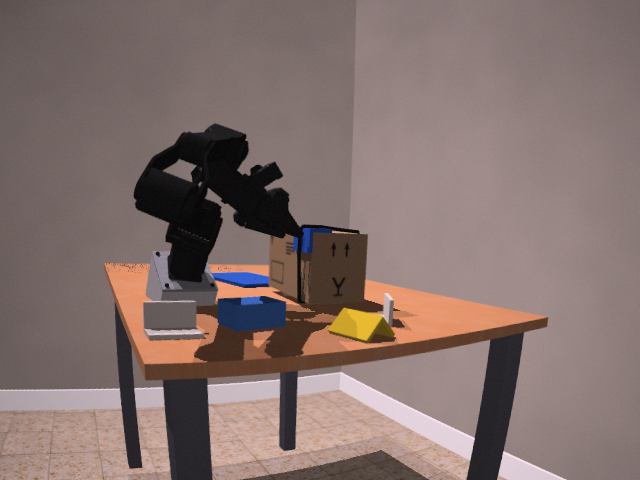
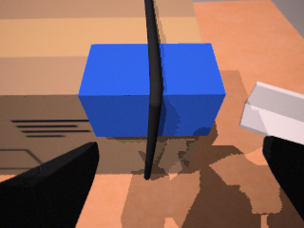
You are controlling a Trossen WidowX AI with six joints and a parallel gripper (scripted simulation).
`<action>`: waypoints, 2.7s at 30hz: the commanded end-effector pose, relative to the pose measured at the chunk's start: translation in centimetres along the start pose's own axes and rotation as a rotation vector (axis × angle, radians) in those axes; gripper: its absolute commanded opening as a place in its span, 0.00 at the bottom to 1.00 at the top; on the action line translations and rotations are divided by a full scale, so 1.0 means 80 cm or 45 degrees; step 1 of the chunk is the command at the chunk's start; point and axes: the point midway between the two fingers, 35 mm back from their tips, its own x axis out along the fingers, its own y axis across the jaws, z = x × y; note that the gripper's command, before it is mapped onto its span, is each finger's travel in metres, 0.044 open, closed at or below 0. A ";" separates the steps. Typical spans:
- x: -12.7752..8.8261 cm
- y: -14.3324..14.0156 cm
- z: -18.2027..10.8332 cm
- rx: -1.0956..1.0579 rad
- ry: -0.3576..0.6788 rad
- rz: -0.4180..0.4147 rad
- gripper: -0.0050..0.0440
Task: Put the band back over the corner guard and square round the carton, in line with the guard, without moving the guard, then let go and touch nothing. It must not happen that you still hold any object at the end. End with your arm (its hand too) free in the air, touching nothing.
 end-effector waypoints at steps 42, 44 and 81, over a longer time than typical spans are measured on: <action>-0.068 -0.009 0.099 -0.145 -0.023 0.170 1.00; -0.071 -0.013 0.101 -0.182 -0.017 0.167 1.00; 0.030 -0.010 0.214 -0.092 0.849 0.108 1.00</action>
